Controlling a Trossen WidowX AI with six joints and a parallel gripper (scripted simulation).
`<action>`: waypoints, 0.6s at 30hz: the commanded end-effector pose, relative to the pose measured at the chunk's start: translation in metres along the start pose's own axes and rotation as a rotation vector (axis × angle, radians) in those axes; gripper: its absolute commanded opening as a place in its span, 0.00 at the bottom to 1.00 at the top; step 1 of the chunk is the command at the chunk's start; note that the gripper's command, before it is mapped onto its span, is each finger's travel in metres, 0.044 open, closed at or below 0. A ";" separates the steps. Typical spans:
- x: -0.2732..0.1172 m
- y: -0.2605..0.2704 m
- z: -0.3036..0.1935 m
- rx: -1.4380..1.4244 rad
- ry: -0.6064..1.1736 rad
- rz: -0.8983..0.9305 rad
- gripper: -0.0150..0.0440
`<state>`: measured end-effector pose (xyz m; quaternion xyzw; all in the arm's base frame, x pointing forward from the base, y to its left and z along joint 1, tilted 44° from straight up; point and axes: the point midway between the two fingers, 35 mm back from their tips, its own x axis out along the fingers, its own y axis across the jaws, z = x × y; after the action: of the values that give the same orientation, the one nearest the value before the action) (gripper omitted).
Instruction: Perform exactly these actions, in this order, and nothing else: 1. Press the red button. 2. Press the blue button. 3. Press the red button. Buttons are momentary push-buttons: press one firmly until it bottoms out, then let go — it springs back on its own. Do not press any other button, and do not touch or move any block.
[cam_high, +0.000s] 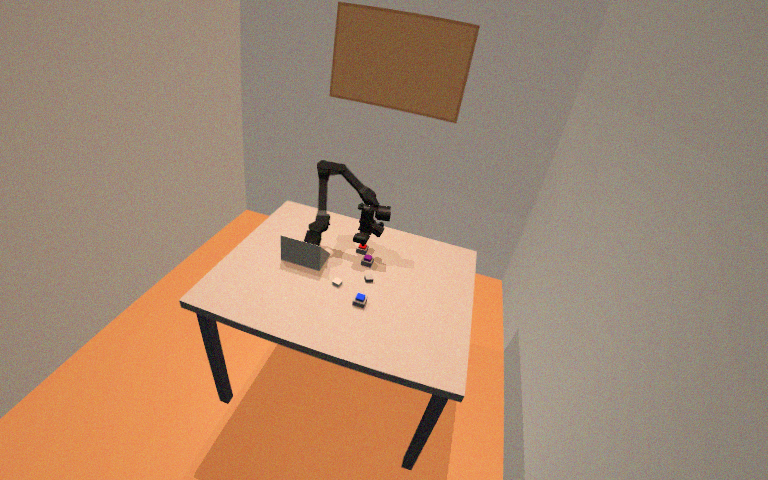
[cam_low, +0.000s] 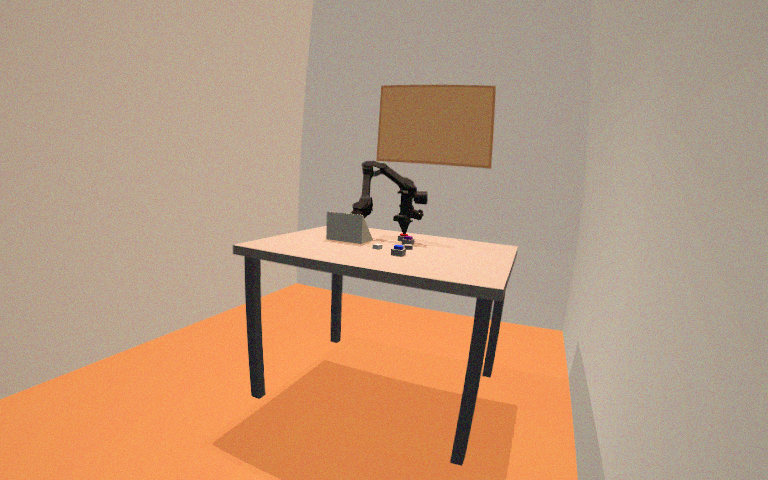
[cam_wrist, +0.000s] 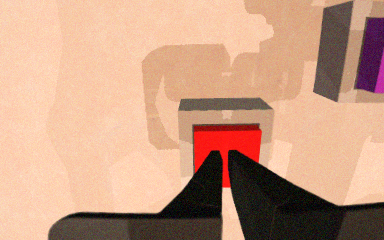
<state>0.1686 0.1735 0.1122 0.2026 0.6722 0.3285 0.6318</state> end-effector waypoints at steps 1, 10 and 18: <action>0.003 -0.002 -0.001 0.007 0.005 -0.005 0.29; 0.003 -0.002 -0.001 0.007 0.005 -0.005 0.29; -0.005 -0.001 0.000 0.001 0.001 -0.002 0.29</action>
<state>0.1680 0.1730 0.1116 0.2028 0.6736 0.3273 0.6309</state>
